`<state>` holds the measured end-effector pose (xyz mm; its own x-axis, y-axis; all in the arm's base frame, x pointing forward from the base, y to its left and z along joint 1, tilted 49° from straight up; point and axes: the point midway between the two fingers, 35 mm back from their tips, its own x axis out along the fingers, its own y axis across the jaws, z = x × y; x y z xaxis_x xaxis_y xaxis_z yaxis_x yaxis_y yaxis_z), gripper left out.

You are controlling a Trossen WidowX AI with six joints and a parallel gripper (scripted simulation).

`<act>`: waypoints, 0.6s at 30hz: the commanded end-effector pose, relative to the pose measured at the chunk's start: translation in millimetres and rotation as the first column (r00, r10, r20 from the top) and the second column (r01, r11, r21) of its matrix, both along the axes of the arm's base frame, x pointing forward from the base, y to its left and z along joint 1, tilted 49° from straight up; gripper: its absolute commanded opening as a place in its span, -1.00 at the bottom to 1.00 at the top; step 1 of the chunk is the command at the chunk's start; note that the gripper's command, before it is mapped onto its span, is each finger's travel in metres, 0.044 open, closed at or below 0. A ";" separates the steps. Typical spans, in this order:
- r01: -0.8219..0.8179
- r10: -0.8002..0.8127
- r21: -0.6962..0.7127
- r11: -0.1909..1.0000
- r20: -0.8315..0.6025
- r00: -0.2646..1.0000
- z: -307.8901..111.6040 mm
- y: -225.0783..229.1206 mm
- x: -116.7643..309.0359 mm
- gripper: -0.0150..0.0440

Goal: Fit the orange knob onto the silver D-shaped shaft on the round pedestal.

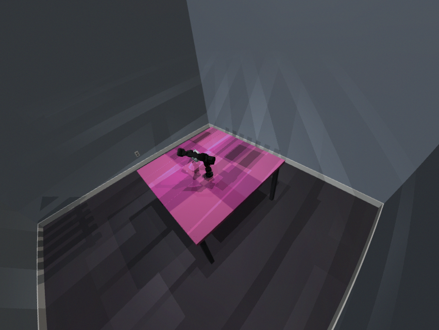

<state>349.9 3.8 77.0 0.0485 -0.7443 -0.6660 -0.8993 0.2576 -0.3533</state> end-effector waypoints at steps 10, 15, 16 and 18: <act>0.608 -0.662 0.402 0.685 0.692 0.289 3.1 2.3 -6.2 -0.49; 0.626 -0.699 0.524 0.577 0.714 0.047 2.5 2.9 -6.9 -0.49; 0.625 -0.702 0.548 0.555 0.713 -0.002 2.4 3.0 -7.0 -0.49; 0.618 -0.702 0.597 0.512 0.705 -0.100 2.1 3.3 -7.2 -0.49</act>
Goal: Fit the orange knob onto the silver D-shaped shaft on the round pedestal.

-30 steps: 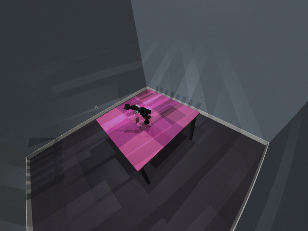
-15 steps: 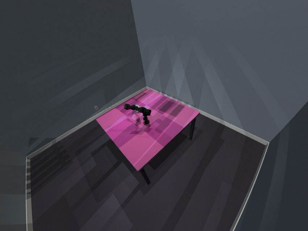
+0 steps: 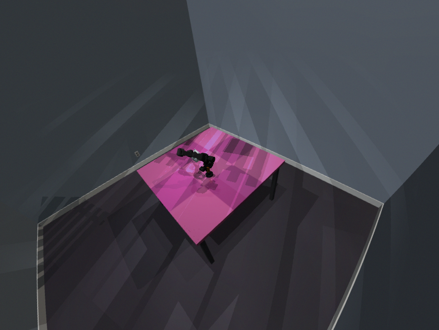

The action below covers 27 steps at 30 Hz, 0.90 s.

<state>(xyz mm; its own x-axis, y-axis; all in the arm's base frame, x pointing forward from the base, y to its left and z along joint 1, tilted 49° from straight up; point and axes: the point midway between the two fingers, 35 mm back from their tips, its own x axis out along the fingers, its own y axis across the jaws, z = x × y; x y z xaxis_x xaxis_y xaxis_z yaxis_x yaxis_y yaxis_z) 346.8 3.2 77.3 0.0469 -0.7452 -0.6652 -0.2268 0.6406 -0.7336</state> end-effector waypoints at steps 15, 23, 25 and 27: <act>0.622 -0.686 0.469 0.627 0.711 0.156 -2.4 7.7 -3.1 -0.49; 0.622 -0.686 0.469 0.627 0.711 0.156 -4.8 8.2 -0.7 -0.49; 0.622 -0.686 0.469 0.627 0.711 0.155 -5.5 8.4 -0.1 -0.49; 0.622 -0.686 0.469 0.627 0.711 0.155 -6.2 8.6 0.5 -0.49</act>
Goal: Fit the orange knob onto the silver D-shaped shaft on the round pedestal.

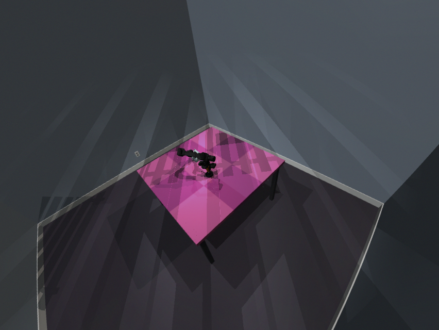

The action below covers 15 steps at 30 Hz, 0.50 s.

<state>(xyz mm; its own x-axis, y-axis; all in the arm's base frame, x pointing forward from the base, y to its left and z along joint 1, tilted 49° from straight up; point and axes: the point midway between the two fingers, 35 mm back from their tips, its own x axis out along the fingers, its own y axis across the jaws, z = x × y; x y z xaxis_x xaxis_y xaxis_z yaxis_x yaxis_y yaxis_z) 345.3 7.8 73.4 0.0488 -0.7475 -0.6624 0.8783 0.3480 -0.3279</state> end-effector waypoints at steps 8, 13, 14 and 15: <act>0.070 -0.071 0.013 0.997 0.088 0.994 -4.0 4.9 4.5 -0.49; 0.070 -0.071 0.013 0.997 0.088 0.994 -3.6 5.0 5.7 -0.49; 0.070 -0.071 0.013 0.997 0.088 0.994 -3.3 5.0 5.9 -0.49; 0.070 -0.071 0.013 0.997 0.088 0.994 -3.1 4.9 6.2 -0.49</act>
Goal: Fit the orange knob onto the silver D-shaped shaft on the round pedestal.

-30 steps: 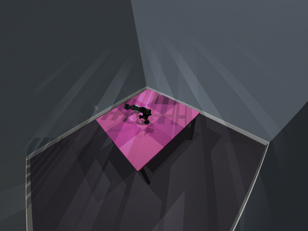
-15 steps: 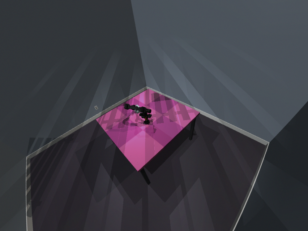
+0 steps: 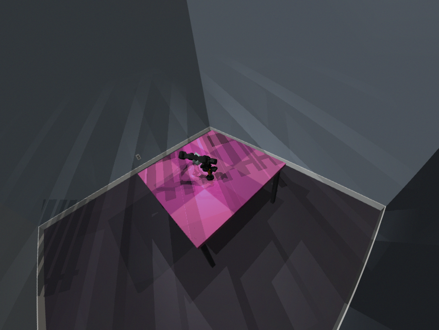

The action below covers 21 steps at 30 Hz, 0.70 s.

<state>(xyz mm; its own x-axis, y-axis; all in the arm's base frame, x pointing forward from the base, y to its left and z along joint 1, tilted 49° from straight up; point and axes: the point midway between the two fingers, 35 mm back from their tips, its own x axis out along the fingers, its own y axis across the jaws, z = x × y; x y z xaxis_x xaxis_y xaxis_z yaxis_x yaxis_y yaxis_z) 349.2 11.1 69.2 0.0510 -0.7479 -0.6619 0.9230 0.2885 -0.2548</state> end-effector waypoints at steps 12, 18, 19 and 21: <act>0.003 -0.003 0.005 1.000 0.009 1.000 3.0 -4.6 3.8 -0.49; 0.003 -0.003 0.005 1.000 0.009 1.000 4.2 -7.3 3.6 -0.49; 0.003 -0.003 0.005 1.000 0.009 1.000 4.8 -6.6 3.6 -0.49; 0.003 -0.003 0.005 1.000 0.009 1.000 4.8 -6.6 3.6 -0.49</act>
<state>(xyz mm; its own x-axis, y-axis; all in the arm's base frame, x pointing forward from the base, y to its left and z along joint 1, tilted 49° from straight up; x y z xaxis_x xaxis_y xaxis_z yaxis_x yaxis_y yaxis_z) 352.8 6.2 72.4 0.0536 -0.7427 -0.6674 0.9269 0.2855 -0.2434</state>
